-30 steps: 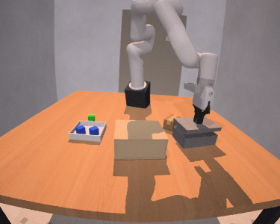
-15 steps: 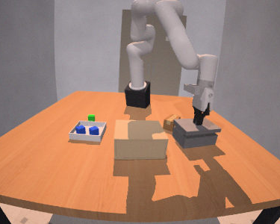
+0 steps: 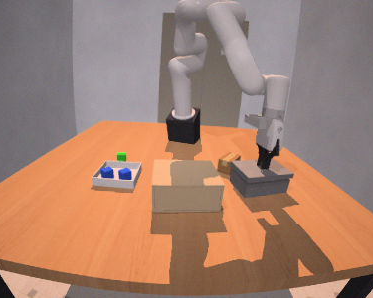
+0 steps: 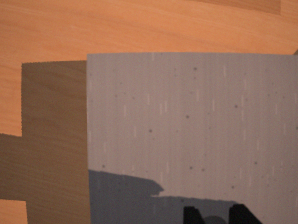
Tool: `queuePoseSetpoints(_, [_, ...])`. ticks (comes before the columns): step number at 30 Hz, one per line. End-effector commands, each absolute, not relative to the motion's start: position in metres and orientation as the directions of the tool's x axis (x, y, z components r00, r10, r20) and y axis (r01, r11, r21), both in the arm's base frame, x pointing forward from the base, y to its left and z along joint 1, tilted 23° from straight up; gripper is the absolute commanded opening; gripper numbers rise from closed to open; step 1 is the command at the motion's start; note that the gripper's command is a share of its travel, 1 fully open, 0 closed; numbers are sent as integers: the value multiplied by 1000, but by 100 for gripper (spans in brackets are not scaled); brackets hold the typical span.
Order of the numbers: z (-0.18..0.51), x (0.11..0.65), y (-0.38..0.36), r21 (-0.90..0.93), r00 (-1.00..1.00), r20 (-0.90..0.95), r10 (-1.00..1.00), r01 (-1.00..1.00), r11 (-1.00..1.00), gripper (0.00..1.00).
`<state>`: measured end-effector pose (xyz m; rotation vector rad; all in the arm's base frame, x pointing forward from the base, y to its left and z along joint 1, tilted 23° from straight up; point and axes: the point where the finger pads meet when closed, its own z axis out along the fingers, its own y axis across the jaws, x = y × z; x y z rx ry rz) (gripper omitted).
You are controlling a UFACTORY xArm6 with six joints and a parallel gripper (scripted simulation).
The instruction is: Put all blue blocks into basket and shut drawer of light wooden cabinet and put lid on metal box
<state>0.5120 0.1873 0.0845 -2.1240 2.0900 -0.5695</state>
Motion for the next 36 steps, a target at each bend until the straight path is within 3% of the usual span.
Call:
queuePoseSetpoints(1, [84, 514, 188, -337, -17, 186, -982, -940, -48, 0])
queuePoseSetpoints(36, [68, 520, 185, -337, -17, 186, -982, -940, -48, 0])
